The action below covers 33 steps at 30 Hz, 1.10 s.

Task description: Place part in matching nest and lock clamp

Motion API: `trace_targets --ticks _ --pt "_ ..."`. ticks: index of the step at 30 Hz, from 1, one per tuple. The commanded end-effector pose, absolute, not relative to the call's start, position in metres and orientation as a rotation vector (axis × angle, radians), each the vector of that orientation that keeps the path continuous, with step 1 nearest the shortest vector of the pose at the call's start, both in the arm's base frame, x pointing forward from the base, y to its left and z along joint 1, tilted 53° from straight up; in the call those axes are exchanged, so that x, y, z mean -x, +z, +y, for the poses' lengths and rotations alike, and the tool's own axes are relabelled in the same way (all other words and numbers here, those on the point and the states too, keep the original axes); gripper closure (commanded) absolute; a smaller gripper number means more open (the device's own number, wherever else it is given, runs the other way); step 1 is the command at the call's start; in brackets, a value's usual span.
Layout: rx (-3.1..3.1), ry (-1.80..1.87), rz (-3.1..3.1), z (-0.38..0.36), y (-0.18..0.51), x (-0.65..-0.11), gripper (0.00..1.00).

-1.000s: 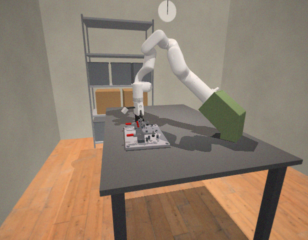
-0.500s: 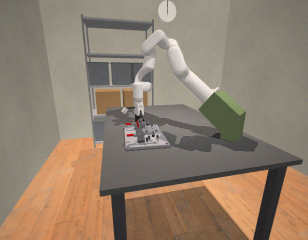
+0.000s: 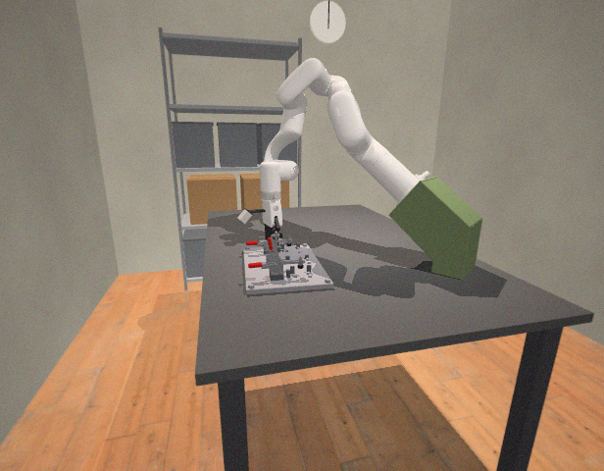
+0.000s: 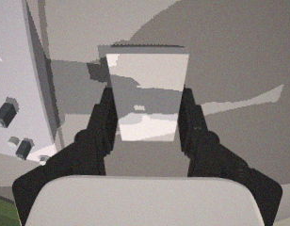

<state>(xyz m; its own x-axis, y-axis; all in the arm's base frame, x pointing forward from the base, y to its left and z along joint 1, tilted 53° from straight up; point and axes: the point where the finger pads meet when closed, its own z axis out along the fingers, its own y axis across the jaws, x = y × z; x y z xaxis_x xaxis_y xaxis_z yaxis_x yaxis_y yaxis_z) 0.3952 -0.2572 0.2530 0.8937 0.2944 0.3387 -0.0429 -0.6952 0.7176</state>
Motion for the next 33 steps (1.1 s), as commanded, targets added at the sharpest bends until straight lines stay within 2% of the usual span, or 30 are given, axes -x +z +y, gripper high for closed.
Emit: trace_targets --ticks 1,33 --pt "-2.276 0.563 0.179 -0.254 0.258 -0.394 1.0" --pt "-2.276 0.563 0.179 -0.19 0.317 -0.35 1.0"
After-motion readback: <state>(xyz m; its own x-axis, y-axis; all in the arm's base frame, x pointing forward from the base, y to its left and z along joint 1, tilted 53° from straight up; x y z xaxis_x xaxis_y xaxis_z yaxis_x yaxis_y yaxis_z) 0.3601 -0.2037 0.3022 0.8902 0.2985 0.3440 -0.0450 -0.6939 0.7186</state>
